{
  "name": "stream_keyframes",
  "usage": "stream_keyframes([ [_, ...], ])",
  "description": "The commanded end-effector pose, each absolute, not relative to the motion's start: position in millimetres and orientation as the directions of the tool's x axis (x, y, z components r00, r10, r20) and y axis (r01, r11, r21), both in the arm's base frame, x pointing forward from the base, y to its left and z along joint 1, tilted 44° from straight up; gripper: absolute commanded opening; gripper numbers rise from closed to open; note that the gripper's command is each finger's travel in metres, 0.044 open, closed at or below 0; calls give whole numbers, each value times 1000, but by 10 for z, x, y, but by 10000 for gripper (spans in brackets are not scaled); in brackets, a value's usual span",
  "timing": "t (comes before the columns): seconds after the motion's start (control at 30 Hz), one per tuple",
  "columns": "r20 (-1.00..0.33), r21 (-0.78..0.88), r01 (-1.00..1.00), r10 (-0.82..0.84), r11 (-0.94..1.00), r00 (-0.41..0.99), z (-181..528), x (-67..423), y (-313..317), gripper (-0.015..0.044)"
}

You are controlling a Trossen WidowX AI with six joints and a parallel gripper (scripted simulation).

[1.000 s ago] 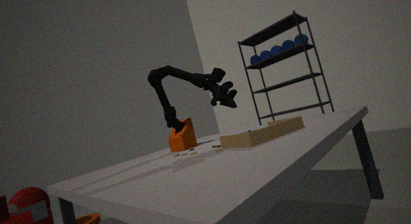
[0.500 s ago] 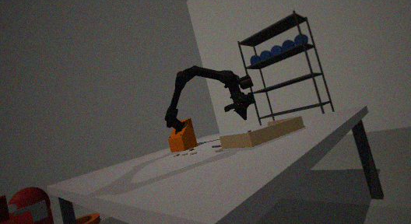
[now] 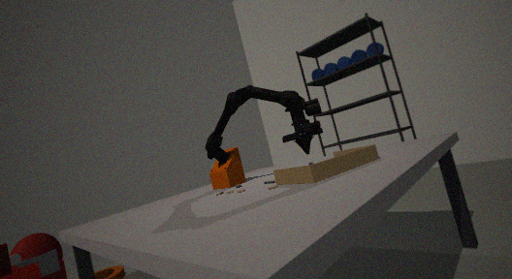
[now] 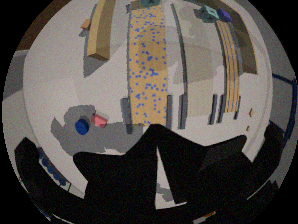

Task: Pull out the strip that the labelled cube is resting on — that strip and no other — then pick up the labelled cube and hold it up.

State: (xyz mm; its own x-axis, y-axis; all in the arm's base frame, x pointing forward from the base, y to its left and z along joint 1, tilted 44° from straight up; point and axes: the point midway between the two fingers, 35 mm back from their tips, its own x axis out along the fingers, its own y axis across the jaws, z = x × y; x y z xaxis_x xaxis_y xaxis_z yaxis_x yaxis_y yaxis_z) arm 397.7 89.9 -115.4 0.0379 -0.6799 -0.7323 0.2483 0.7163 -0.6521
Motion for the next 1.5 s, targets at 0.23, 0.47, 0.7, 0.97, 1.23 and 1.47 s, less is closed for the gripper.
stream_keyframes([
  [0.23,-730,-656,244,-683,714,34,-1299,3981,767,0],
  [0.47,-730,-657,244,-683,714,34,-1386,3986,690,0],
  [0.7,-729,-657,244,-684,713,34,-1472,3987,615,0],
  [0.97,-728,-658,244,-684,712,34,-1573,3987,532,0],
  [1.23,-728,-658,245,-685,712,34,-1616,3985,495,0],
  [1.47,-728,-658,245,-685,712,34,-1616,3985,495,0],
])
